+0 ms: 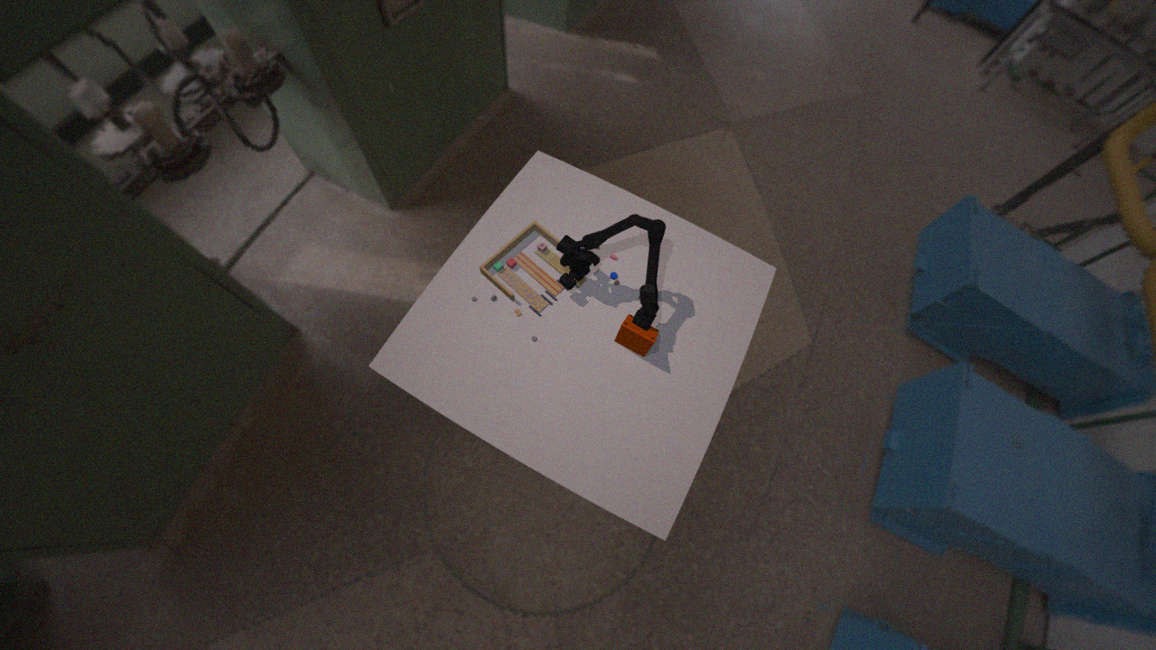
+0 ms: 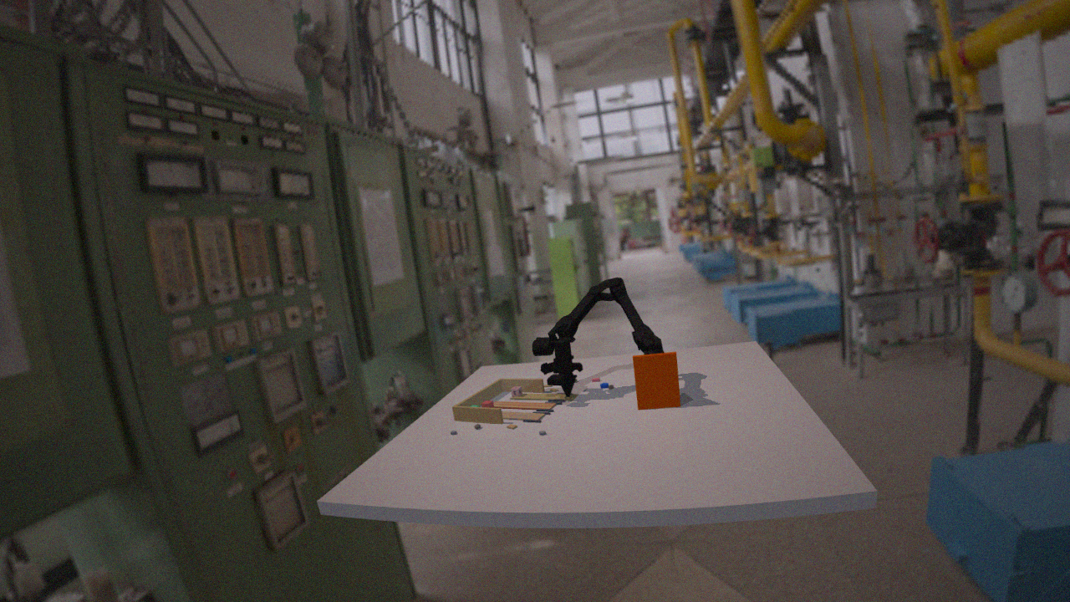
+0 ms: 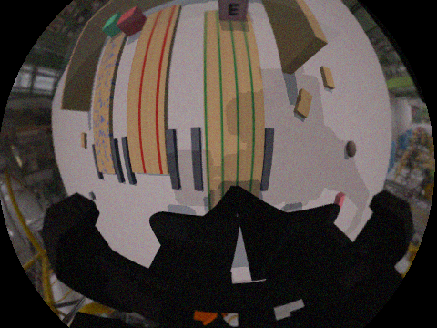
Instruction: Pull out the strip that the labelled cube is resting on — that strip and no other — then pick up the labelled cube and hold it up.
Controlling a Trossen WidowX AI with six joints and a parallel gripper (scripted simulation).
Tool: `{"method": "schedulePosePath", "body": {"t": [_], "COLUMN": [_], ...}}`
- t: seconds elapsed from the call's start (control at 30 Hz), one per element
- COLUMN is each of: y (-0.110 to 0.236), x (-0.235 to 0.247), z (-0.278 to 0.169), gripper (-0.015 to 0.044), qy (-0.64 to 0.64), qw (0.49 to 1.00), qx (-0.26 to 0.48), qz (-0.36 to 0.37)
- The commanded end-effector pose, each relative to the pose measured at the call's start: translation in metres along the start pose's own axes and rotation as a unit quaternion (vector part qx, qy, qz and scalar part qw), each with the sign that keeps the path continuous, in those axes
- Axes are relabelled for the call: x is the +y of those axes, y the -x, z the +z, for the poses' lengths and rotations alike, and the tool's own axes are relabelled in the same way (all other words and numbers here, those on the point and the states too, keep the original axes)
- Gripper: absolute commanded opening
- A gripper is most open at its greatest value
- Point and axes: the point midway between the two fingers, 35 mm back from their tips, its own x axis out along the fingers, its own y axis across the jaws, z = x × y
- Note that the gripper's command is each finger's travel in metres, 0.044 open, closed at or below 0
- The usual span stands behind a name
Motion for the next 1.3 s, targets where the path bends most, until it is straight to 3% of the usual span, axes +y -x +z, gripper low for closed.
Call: {"method": "schedulePosePath", "body": {"t": [0.0, 1.27], "y": [-0.004, -0.004], "x": [0.001, 0.002], "z": [-0.012, -0.069], "gripper": [0.0, 0.0], "qy": [0.002, 0.003], "qw": [1.0, 1.0], "qx": [0.009, 0.01], "qz": [-0.001, -0.001]}}
